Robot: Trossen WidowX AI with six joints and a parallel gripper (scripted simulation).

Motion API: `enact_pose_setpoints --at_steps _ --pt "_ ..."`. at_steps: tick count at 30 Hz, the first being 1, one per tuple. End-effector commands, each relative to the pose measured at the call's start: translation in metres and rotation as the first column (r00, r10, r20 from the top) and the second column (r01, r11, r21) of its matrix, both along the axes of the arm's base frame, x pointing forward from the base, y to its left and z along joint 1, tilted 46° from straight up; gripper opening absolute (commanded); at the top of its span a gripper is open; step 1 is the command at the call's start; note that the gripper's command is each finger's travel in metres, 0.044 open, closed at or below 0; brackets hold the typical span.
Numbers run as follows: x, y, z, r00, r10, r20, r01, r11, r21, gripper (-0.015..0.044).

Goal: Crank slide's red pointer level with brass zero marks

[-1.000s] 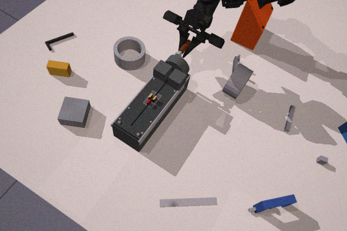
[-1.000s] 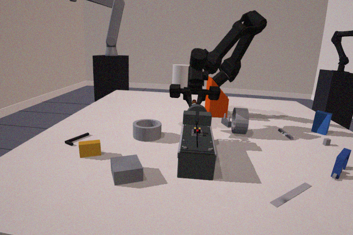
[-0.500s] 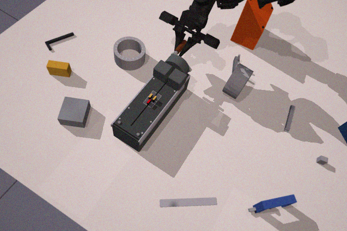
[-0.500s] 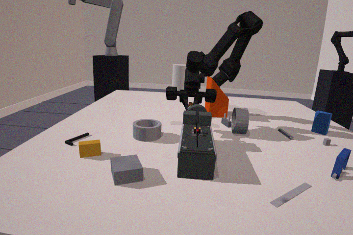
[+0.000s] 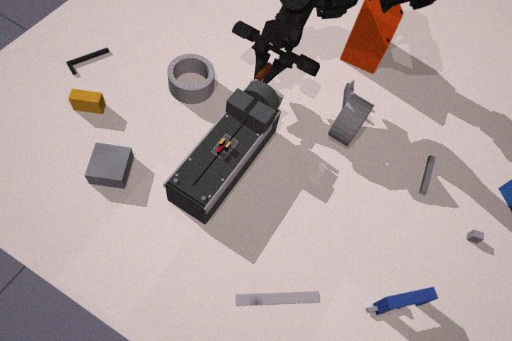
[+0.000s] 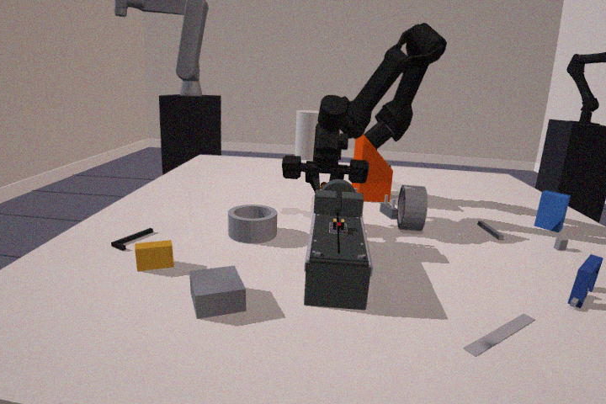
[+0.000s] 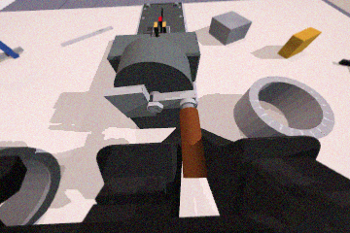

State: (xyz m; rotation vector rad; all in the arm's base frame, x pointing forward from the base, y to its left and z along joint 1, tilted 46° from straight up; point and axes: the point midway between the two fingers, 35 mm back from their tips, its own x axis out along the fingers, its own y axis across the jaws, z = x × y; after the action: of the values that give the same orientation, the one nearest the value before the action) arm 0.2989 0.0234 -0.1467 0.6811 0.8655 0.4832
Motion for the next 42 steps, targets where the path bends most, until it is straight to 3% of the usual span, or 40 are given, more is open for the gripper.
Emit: enact_pose_setpoints --at_steps 1,42 --pt "-0.002 0.006 -0.007 1.000 0.001 -0.014 -0.001 1.000 -0.002 0.0000" --pt "-0.009 0.045 -0.003 1.000 0.001 -0.016 -0.001 1.000 0.002 0.0000"
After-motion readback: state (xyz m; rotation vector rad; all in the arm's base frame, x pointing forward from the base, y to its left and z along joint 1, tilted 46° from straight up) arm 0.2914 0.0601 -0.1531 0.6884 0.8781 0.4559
